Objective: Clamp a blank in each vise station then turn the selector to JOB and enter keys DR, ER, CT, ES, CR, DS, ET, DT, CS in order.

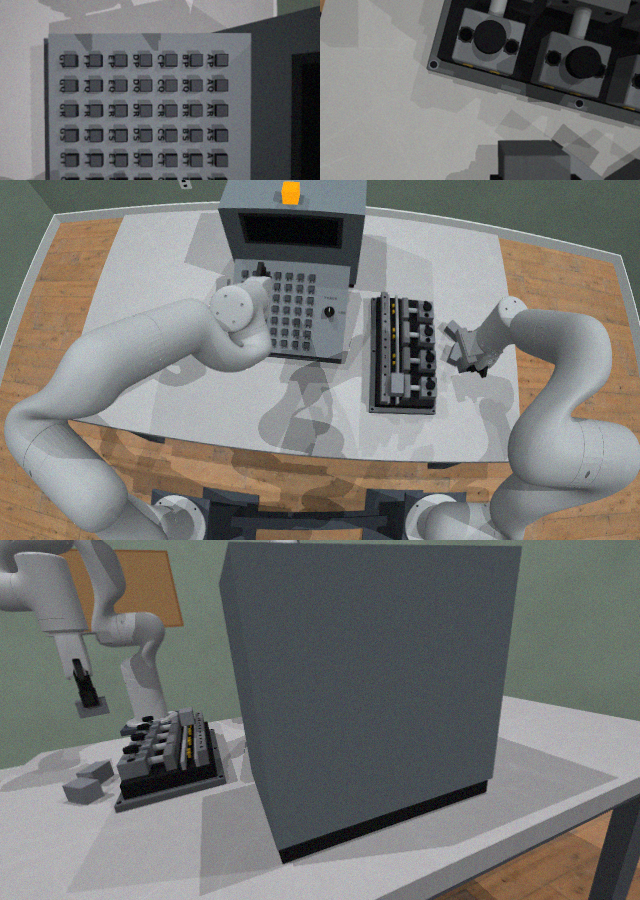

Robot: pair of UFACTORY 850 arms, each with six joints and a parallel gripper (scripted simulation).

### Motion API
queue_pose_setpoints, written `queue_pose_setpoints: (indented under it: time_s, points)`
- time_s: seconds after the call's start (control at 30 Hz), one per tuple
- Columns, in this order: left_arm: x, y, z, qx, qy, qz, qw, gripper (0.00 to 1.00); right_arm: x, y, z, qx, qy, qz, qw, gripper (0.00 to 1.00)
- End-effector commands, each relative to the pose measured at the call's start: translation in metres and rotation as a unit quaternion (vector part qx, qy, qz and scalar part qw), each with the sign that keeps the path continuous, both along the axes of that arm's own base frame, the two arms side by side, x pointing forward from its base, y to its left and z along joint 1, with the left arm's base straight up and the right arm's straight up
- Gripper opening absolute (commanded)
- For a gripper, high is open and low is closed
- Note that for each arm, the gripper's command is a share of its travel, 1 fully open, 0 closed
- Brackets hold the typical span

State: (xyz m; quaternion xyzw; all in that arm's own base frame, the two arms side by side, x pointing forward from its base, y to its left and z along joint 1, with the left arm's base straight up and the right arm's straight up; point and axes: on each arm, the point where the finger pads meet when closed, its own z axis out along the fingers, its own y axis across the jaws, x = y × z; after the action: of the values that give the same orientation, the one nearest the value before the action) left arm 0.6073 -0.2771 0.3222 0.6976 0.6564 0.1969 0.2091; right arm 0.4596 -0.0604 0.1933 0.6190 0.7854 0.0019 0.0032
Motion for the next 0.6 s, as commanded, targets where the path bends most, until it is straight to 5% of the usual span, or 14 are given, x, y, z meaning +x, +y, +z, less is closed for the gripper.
queue_pose_setpoints:
  time_s: [0.0, 0.57]
  points:
    - [0.001, 0.000, 0.001, -0.001, -0.001, 0.000, 1.000, 1.00, -0.002, 0.001, 0.018, 0.000, 0.003, 0.001, 1.000, 0.00]
    - [0.001, 0.000, 0.001, -0.001, -0.001, 0.000, 1.000, 1.00, 0.004, 0.013, 0.019, 0.000, 0.003, 0.047, 0.999, 0.00]
